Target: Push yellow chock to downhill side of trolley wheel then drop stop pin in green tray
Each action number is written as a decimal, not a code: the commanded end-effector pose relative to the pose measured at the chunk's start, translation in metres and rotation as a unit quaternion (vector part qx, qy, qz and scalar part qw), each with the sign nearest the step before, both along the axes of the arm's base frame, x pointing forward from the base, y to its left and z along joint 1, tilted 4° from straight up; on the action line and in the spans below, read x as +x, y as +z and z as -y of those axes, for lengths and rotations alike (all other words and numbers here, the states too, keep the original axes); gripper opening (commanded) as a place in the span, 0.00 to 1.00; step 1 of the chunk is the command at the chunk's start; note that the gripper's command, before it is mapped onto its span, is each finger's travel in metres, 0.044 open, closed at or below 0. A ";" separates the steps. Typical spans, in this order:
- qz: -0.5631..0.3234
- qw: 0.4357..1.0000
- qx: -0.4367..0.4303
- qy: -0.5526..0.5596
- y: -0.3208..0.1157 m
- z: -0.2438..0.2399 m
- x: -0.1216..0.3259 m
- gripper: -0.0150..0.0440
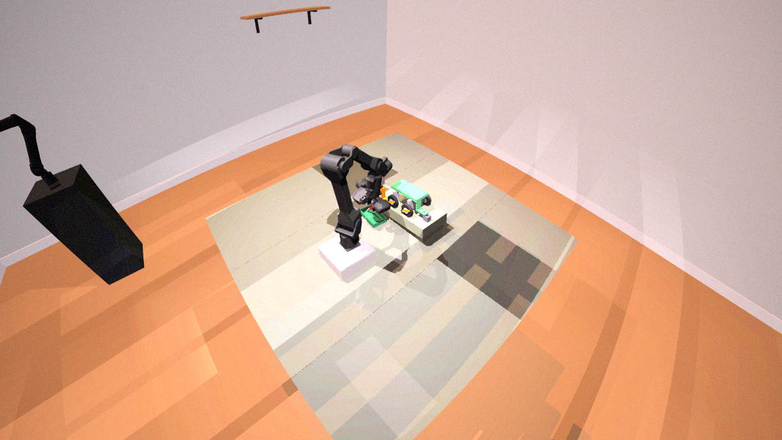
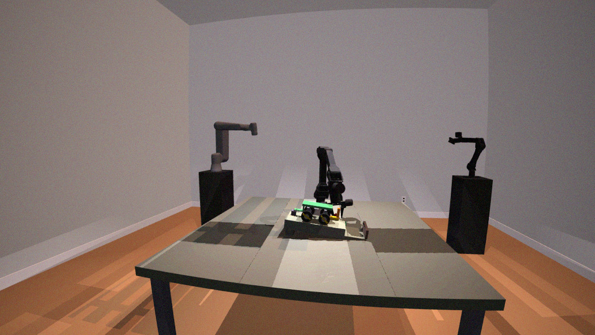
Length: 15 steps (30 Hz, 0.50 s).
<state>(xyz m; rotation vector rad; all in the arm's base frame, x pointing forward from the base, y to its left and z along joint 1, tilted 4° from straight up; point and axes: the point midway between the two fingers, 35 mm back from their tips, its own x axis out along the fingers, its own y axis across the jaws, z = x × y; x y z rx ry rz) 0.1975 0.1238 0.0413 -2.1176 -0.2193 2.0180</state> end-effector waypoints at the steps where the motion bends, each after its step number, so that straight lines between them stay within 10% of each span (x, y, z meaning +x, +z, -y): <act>1: 0.000 1.000 0.002 0.002 -0.002 0.002 0.000 0.58; 15: 0.000 1.000 0.001 0.001 -0.007 0.009 0.000 0.58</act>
